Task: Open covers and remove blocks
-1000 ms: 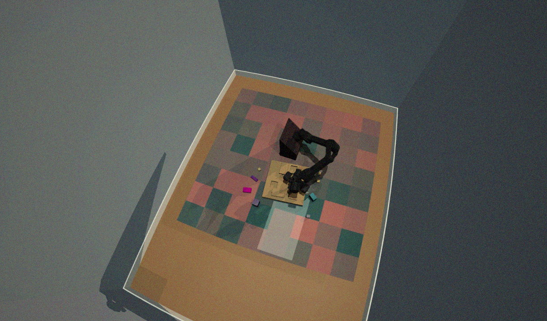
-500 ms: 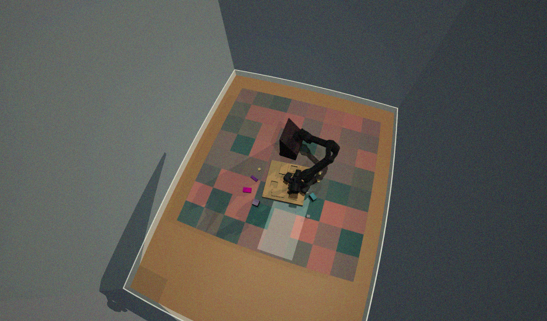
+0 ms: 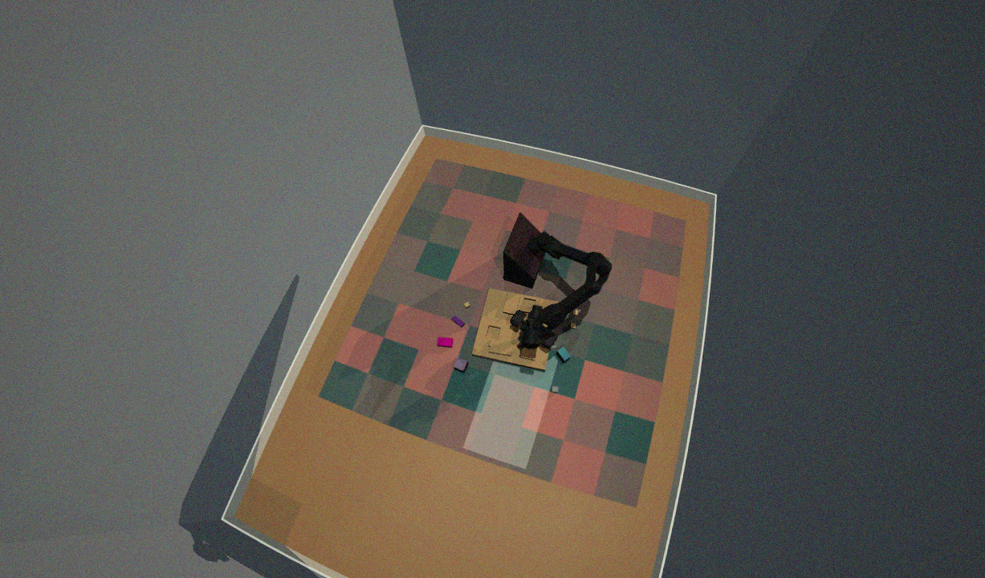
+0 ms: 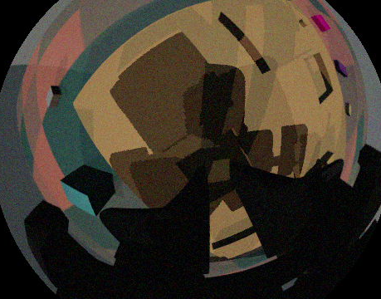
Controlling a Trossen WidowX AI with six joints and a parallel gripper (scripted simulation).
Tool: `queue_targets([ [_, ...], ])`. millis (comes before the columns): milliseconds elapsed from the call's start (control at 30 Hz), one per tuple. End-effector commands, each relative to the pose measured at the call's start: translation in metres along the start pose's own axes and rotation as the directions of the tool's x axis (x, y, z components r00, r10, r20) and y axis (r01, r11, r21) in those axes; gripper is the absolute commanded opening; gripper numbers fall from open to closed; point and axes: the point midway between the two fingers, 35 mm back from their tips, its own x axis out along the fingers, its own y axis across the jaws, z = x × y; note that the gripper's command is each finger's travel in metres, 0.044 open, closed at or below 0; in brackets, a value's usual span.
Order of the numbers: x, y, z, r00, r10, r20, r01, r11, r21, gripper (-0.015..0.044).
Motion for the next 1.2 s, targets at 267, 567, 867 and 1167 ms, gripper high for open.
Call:
queue_targets([
  [267,-0.006,0.000,0.000,1.000,-0.001,0.000,0.001,1.000,0.000,0.0080],
  [567,-0.017,-0.001,0.001,1.000,-0.003,0.000,0.003,1.000,0.002,0.0080],
  [867,-0.029,-0.002,0.001,1.000,-0.003,0.000,0.003,1.000,0.004,0.0080],
  [1167,-0.040,-0.003,0.000,1.000,-0.003,-0.001,0.003,1.000,0.005,0.0080],
])
